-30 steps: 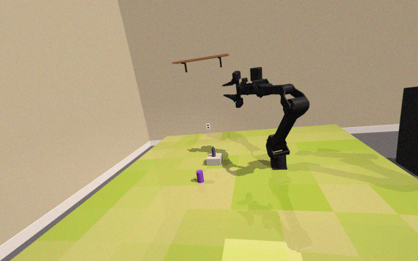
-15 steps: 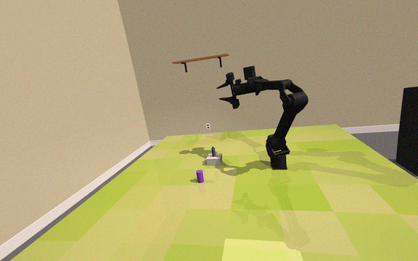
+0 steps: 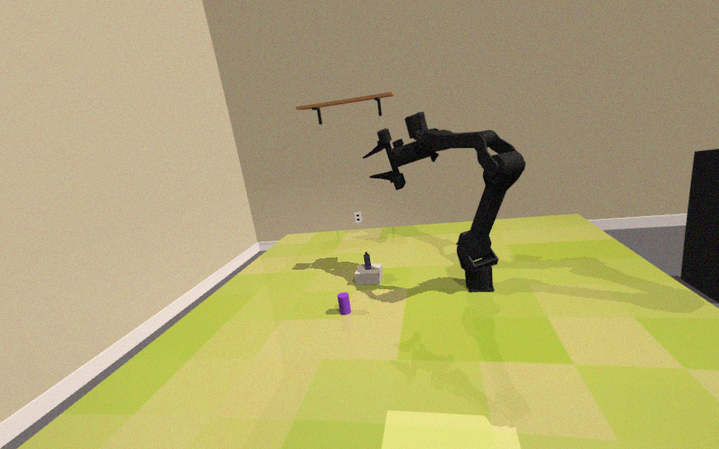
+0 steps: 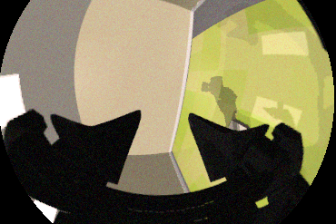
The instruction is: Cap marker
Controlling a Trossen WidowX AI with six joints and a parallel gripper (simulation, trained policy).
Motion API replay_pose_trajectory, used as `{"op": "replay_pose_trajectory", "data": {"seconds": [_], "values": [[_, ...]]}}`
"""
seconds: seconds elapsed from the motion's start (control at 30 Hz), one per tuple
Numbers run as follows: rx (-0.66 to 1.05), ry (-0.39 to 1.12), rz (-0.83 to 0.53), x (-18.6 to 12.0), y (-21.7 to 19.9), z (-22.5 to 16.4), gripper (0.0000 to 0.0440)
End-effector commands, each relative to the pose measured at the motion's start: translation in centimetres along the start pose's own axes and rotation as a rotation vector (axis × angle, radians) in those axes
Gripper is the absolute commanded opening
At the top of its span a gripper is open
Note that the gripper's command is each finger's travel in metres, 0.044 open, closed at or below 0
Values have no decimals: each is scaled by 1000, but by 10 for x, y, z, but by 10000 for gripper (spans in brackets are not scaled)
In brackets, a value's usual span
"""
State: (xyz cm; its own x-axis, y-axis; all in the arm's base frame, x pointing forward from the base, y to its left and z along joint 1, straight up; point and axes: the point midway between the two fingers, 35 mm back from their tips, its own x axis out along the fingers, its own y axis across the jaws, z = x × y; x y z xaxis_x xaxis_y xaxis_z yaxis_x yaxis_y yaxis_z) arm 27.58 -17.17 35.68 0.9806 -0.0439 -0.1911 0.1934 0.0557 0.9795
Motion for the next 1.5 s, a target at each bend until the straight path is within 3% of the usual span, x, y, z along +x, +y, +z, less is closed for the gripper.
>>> {"op": "replay_pose_trajectory", "data": {"seconds": [0.0, 1.47], "values": [[5, 21, -27, 7, -1, -3, 310], [72, 311, -398, 87, -31, -70, 326]]}}
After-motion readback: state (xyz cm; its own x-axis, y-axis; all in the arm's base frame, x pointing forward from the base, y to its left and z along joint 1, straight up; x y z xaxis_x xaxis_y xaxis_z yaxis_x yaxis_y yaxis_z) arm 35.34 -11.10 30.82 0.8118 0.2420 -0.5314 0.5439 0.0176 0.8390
